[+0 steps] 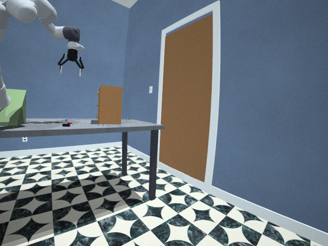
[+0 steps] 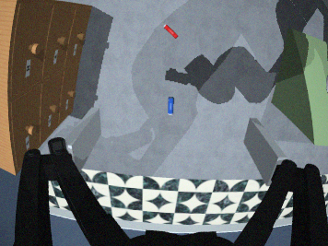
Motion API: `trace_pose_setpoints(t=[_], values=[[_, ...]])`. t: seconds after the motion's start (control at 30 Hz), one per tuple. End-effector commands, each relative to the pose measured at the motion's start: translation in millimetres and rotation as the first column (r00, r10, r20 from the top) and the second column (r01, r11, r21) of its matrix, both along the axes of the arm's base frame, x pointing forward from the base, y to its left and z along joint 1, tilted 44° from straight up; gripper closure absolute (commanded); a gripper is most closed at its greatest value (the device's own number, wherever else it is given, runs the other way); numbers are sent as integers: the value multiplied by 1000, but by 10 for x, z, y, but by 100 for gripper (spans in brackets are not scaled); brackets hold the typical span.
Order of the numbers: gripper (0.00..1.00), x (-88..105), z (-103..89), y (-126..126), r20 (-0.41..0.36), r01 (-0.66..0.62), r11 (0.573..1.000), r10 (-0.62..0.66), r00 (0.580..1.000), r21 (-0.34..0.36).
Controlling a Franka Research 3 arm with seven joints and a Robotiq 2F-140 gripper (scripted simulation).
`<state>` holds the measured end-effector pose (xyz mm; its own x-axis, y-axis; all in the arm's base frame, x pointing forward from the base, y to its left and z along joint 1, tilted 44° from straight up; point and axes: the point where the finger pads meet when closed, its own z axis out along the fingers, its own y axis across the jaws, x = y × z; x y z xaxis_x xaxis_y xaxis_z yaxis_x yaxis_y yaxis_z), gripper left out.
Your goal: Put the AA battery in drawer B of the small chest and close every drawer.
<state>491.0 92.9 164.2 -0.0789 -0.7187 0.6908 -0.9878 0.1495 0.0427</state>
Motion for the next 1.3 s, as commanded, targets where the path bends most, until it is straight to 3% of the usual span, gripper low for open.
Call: trace_pose_setpoints(t=[0.0,0.33,0.8,1.03,1.27], values=[[0,2,-3,-3,-3,-4,1000,4,1000,1],[0,20,-40,-36,-35,-37,999,37,999,7],[0,98,-198,-182,-167,-177,983,183,969,48],[0,169,-343,-315,-279,-296,950,312,908,101],[0,251,-509,-468,-392,-416,892,452,801,178]])
